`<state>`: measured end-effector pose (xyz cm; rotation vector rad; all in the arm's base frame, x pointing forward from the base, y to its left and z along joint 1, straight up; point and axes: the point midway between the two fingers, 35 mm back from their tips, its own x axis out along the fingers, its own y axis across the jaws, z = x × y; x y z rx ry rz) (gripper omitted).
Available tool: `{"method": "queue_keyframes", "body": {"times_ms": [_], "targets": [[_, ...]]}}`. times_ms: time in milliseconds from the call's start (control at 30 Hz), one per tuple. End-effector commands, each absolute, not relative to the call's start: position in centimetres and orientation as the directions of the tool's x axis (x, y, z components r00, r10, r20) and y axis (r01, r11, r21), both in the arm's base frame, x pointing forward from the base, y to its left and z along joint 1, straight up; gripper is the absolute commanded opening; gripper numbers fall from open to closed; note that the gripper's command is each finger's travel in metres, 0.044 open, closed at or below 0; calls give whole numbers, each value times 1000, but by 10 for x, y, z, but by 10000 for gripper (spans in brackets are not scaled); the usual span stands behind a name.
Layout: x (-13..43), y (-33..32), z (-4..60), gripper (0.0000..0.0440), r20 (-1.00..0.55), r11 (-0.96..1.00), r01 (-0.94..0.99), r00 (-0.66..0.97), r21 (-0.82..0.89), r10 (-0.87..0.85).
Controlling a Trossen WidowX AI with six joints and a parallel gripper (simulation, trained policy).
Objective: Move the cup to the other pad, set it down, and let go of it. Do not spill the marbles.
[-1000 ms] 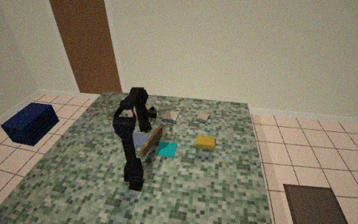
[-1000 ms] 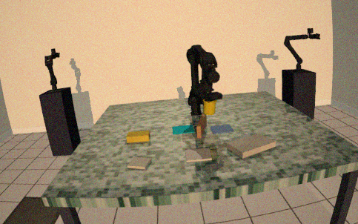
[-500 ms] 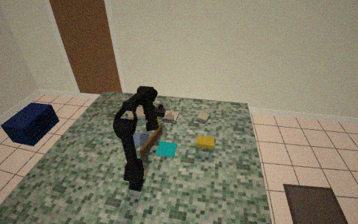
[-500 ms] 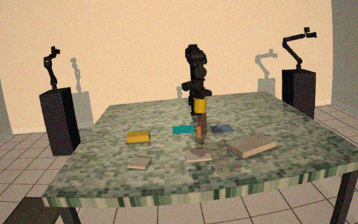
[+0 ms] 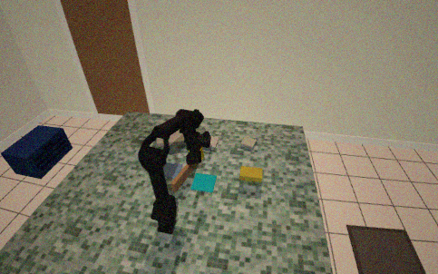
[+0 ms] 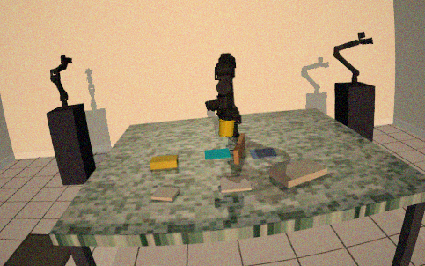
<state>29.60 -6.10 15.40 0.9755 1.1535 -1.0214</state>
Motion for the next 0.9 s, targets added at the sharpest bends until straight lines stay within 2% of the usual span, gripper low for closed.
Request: {"method": "queue_keyframes", "body": {"times_ms": [0, 867], "targets": [[292, -71, 148, 0, -985, 230, 970, 114, 83, -127], [265, -95, 91, 1, -986, 133, 987, 109, 91, -129]]}}
